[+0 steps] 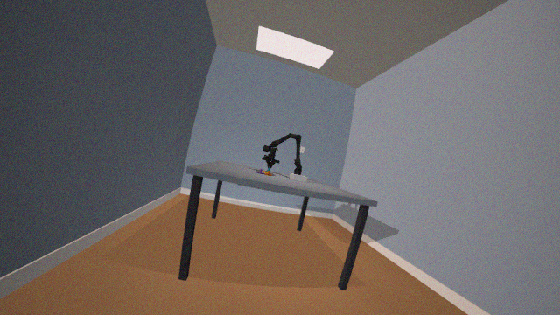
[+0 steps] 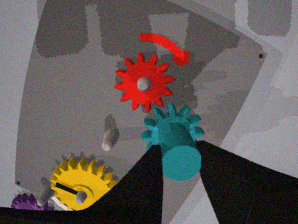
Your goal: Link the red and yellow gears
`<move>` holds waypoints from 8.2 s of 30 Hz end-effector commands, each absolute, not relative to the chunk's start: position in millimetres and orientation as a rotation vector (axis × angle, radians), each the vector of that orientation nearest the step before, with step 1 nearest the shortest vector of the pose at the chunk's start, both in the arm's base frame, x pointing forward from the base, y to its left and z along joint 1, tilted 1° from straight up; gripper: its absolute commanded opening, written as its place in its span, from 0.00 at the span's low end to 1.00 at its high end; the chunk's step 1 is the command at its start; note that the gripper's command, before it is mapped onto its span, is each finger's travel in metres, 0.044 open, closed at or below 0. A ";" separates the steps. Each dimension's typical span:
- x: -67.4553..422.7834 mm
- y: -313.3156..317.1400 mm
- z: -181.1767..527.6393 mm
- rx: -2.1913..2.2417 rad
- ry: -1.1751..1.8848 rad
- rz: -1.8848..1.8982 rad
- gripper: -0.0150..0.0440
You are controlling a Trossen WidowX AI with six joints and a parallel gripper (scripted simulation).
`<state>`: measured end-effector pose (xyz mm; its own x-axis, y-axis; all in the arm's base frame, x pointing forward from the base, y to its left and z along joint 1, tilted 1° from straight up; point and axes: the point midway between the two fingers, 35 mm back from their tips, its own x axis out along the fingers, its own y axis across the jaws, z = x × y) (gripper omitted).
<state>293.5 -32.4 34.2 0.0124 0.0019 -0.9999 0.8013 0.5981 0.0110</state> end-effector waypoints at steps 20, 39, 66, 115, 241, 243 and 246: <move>292.9 -32.7 23.7 0.775 1.419 -0.769 0.25; 293.5 -32.9 19.4 0.606 1.475 -0.602 0.25; 302.3 17.6 59.4 0.425 1.522 -0.417 0.71; 283.7 160.0 11.2 -0.442 1.510 0.462 0.96; 294.9 69.5 100.6 -0.449 1.510 0.456 0.25; 294.4 65.1 97.8 -0.449 1.511 0.455 0.25; 293.3 58.5 93.7 -0.449 1.511 0.455 0.25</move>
